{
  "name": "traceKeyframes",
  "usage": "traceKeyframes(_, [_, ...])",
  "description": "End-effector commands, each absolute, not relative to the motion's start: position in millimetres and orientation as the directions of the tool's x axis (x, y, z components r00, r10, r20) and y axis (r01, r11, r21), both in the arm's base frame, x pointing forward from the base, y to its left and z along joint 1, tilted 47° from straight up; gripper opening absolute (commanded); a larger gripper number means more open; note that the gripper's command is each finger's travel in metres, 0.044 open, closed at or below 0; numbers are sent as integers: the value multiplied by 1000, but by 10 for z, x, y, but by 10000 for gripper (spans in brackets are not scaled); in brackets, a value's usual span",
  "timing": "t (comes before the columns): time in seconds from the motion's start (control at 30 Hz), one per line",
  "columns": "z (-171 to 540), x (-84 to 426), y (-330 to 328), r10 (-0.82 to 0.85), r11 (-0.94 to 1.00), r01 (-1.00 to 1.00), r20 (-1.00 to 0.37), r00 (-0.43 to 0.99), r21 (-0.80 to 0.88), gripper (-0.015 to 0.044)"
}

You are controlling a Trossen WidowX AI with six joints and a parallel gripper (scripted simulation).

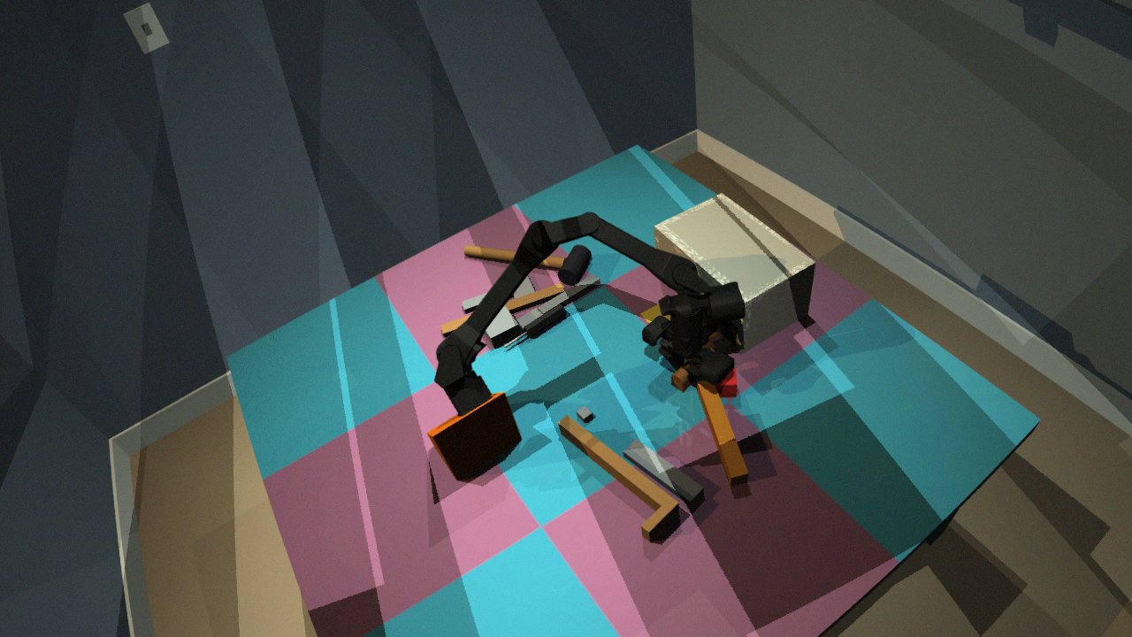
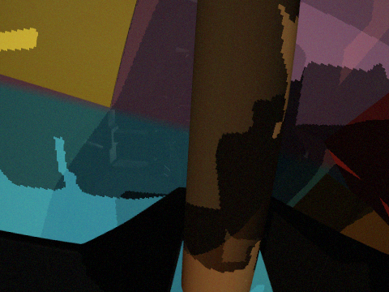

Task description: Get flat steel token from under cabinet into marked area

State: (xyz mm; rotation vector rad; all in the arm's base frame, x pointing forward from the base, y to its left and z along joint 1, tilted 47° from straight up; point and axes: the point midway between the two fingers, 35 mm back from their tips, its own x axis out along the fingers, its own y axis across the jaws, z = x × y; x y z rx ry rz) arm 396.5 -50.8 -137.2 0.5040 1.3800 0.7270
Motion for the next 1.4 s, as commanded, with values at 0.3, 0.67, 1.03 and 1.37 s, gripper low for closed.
traceKeyframes(0.3, [-1333, 4047, -465, 719, 689, -166, -694, 36, 706, 0])
traceKeyframes(0.67, [-1245, 4028, -371, 720, 688, -166, -693, 35, 706, 0])
traceKeyframes(1.03, [-1160, 4007, -285, 720, 688, -165, -693, 35, 707, 0])
traceKeyframes(1.37, [-1088, 3991, -214, 721, 687, -165, -692, 35, 707, 0])
